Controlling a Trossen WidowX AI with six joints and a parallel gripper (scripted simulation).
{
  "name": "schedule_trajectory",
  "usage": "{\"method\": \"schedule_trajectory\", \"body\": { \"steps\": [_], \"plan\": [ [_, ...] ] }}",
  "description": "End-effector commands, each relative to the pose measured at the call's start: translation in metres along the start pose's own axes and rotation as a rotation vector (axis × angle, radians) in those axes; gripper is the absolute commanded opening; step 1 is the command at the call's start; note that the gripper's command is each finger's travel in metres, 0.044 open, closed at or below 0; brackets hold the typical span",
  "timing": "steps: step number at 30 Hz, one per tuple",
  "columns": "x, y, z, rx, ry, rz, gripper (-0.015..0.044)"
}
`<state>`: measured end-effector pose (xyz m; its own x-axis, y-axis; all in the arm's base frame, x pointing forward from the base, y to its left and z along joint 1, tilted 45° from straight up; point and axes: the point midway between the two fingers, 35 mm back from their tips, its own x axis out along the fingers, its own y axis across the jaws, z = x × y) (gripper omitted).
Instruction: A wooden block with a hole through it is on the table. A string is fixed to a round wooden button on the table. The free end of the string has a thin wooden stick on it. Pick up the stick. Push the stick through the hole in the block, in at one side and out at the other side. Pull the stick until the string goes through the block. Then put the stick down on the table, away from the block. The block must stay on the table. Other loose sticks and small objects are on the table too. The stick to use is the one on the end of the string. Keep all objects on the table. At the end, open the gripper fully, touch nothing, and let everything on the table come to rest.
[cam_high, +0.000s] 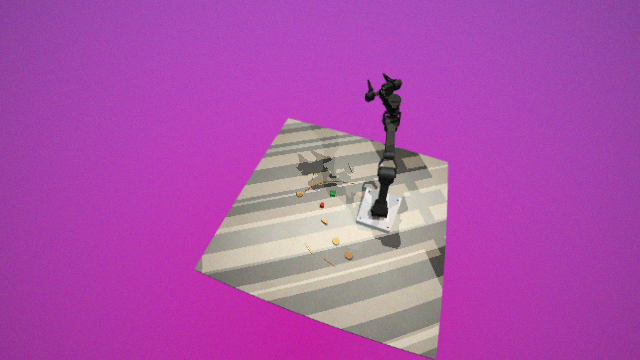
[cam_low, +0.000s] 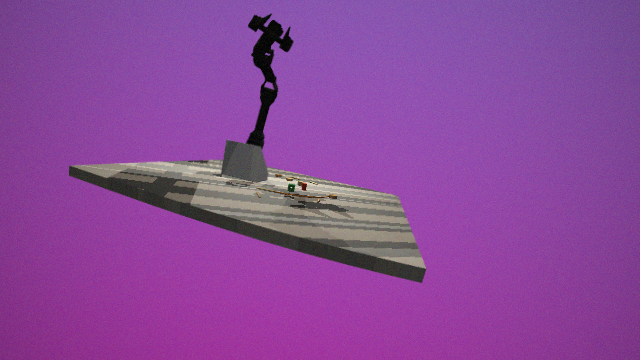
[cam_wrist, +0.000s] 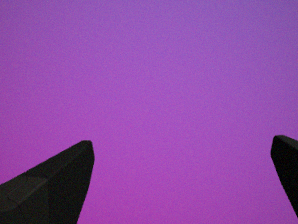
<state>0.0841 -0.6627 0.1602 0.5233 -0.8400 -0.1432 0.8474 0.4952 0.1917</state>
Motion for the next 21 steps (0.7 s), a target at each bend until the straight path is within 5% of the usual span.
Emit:
{"method": "schedule_trajectory", "body": {
  "steps": [1,12,21],
  "plan": [
    [0.000,0.000,0.000,0.000,0.000,0.000,0.0426],
    [0.015,0.103,-0.093,-0.239,0.281,0.202,0.0440],
    [-0.020,0.219,-0.195,-0.531,0.540,0.545,0.0440]
  ]
}}
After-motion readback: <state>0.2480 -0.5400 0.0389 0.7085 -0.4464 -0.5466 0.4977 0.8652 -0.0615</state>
